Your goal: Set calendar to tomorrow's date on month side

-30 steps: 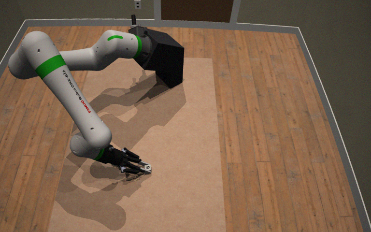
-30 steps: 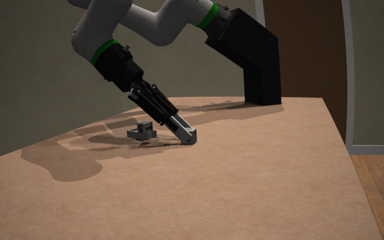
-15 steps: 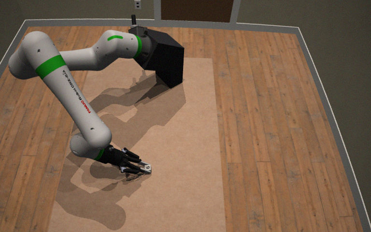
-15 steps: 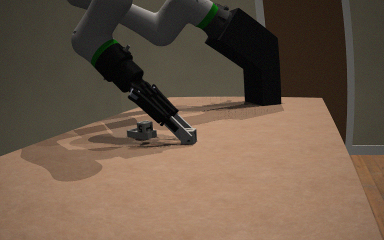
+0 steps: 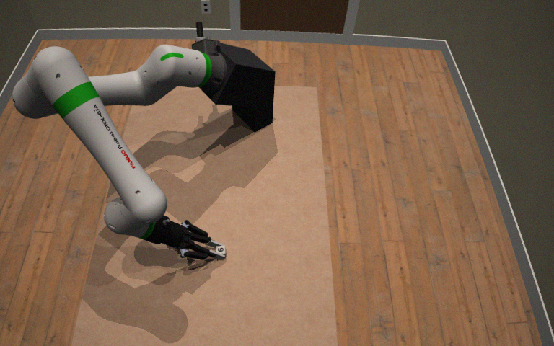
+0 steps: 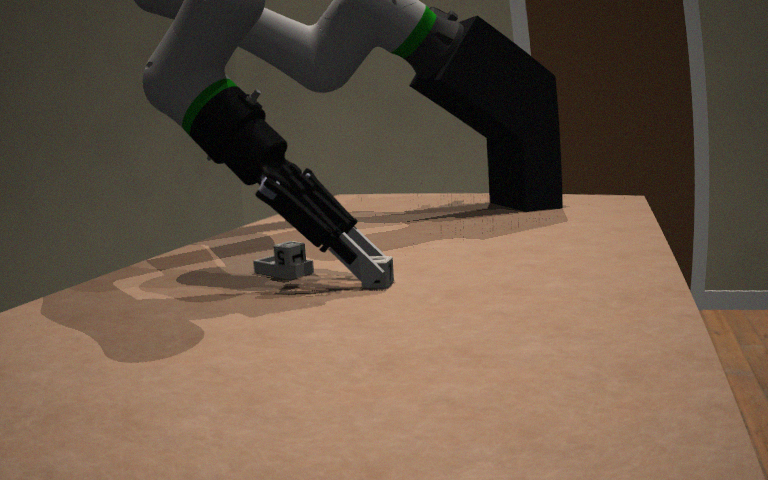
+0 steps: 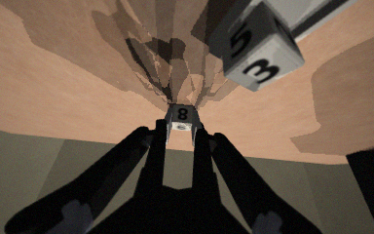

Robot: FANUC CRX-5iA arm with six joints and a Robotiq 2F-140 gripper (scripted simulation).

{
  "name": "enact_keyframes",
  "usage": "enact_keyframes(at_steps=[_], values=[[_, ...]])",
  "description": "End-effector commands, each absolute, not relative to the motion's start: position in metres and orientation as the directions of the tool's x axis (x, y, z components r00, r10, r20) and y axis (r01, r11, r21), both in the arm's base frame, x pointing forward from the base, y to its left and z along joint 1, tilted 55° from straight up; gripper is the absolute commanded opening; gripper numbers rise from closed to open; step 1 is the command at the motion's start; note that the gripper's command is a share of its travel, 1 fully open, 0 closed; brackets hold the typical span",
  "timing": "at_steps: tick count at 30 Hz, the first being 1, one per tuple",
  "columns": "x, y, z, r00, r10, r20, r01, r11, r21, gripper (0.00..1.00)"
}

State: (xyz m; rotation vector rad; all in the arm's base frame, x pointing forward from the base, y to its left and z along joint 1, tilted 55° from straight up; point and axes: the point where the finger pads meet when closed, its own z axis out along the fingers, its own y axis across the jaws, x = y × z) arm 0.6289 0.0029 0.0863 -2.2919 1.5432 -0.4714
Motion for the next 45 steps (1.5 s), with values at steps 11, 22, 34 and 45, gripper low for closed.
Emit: enact_keyframes(at_steps=[11,22,34,45], values=[[0.6289,0.0032,0.0864,0.356,-0.931,0.084,-0.819,-0.354,-0.452,0.25],[0.6289,0.0032,0.0864,0.356,-0.931,0.084,-0.819,-0.354,-0.452,0.25],[0.6289,0.0032,0.0864,0.356,-0.931,0.084,-0.819,-0.354,-0.452,0.32],[0.6289,0.0032,0.0864,0.356,-0.931,0.084,-0.819,-0.354,-0.452,0.47]])
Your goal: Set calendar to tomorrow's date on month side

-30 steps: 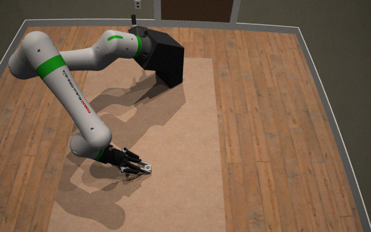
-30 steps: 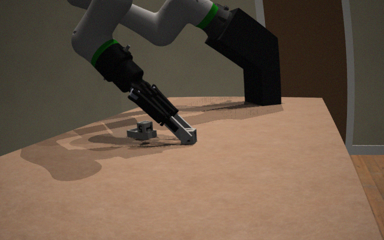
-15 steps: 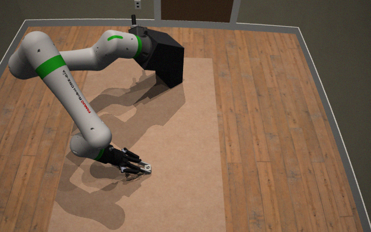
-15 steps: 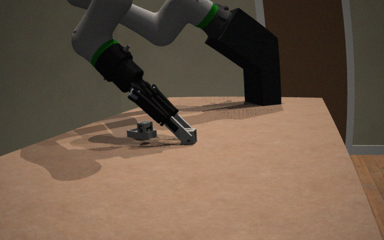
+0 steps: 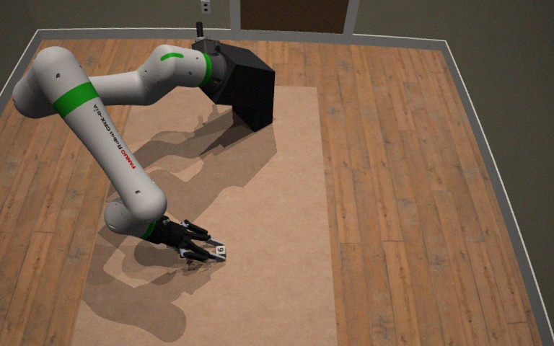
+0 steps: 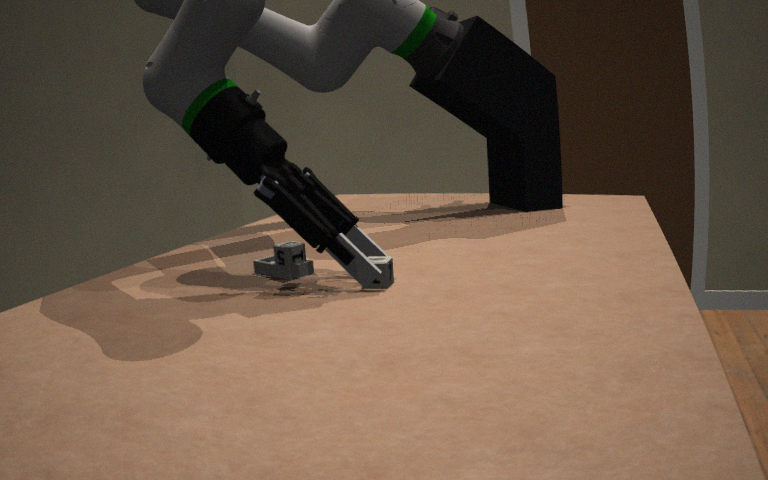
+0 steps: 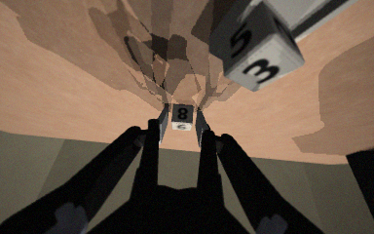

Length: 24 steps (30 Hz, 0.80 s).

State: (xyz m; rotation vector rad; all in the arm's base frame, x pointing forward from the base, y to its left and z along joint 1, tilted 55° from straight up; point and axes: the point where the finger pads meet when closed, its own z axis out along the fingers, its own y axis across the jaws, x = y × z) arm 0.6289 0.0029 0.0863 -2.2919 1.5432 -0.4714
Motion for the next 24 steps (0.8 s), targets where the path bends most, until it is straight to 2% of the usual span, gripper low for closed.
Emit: enact_keyframes(at_steps=[1,24], values=[[0.6289,0.0032,0.0864,0.356,-0.931,0.084,-0.819,-0.354,-0.452,0.47],[0.626,0.0062,0.0894,0.356,-0.931,0.084,-0.819,-0.354,-0.452,0.47]])
